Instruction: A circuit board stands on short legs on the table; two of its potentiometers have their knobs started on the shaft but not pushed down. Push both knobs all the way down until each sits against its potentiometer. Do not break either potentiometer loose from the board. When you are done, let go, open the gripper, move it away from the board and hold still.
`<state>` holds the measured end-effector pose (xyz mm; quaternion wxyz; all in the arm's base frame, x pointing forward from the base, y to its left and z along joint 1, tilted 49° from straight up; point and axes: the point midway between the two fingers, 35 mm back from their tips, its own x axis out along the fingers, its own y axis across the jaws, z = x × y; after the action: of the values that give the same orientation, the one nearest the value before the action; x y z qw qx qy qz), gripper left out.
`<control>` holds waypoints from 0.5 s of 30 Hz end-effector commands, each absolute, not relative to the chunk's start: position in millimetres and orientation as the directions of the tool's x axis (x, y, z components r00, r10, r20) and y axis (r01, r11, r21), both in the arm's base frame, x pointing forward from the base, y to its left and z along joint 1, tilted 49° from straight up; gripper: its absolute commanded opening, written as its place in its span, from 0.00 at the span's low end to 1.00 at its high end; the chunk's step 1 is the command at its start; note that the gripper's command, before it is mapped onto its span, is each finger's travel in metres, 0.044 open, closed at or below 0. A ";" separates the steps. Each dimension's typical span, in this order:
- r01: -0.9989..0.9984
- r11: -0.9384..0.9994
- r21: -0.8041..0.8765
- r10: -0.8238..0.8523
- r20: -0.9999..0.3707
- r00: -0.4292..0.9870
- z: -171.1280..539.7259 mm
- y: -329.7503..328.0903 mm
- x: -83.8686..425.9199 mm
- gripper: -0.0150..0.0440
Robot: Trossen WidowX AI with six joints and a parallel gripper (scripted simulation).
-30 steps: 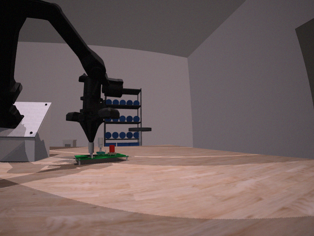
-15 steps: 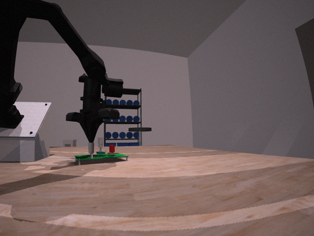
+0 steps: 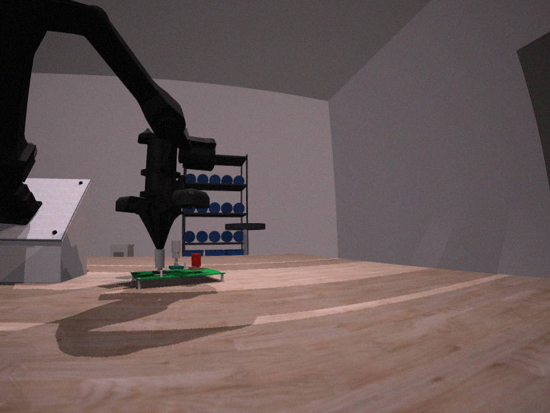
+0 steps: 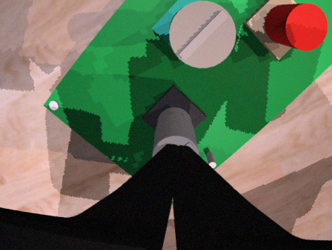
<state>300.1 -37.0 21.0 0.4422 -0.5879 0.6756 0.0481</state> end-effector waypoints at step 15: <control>-0.833 0.315 -0.455 -0.757 -0.650 0.069 30.1 -28.4 298.5 0.34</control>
<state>298.9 -27.1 30.8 0.4413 -0.5841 0.6799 0.0430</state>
